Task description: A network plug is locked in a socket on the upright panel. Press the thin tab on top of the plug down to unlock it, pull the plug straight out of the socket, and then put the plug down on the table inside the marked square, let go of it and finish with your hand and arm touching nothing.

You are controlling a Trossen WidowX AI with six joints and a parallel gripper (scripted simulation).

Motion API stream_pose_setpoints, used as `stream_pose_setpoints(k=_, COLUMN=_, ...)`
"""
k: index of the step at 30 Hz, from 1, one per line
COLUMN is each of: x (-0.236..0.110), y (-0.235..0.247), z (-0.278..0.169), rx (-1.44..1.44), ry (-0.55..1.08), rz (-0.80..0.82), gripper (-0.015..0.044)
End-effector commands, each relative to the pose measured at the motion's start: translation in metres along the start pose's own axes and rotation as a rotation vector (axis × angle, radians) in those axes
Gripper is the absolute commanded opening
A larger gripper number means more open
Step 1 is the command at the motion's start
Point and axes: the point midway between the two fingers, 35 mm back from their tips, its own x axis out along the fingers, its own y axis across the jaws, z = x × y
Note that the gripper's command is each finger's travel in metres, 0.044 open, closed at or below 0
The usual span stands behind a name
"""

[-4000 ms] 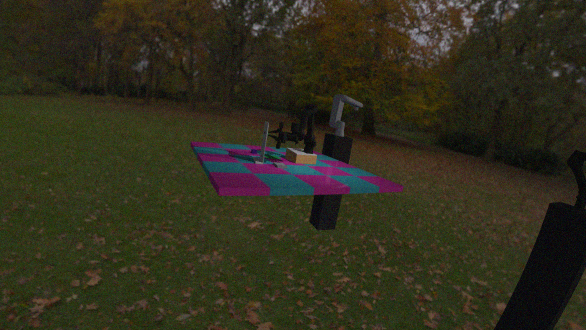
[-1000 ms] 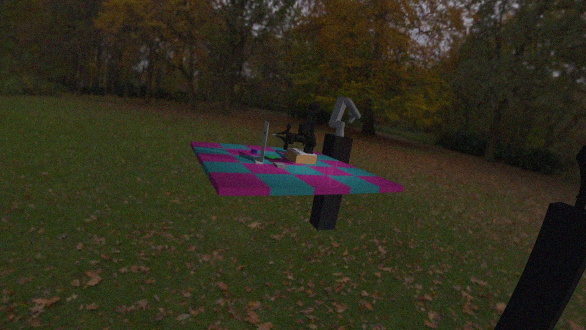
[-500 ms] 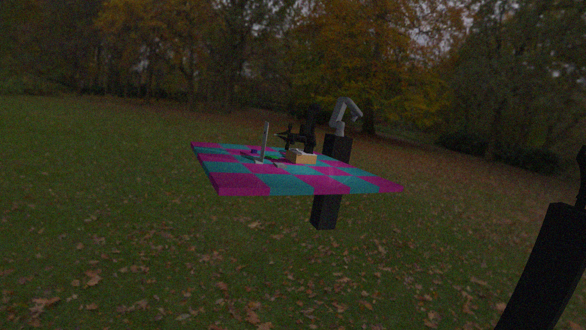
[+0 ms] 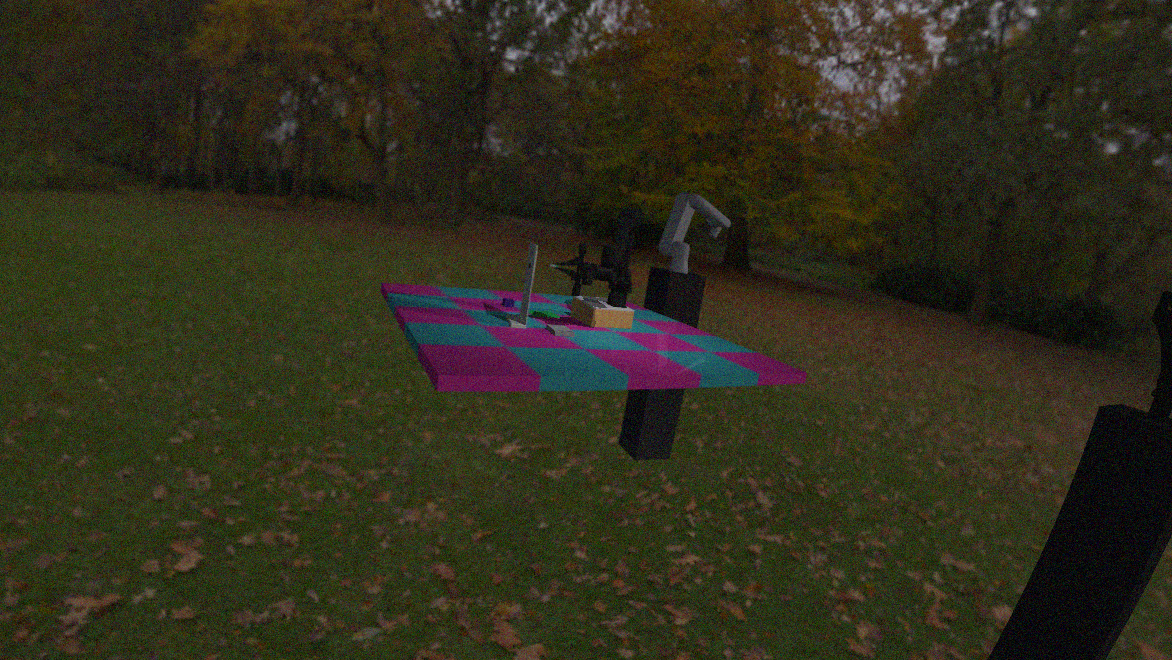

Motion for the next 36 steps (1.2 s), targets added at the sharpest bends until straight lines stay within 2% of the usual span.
stream_pose_setpoints(k=1, x=-0.003, y=-0.009, z=-0.001, rx=0.007, ry=0.004, rz=-0.001, gripper=0.0)
stream_pose_setpoints(k=22, x=-0.015, y=-0.046, z=-0.011, rx=0.003, ry=0.005, rz=0.0, gripper=0.0)
stream_pose_setpoints(k=36, x=0.022, y=-0.029, z=-0.017, rx=-0.241, ry=-0.019, rz=0.073, gripper=0.0)
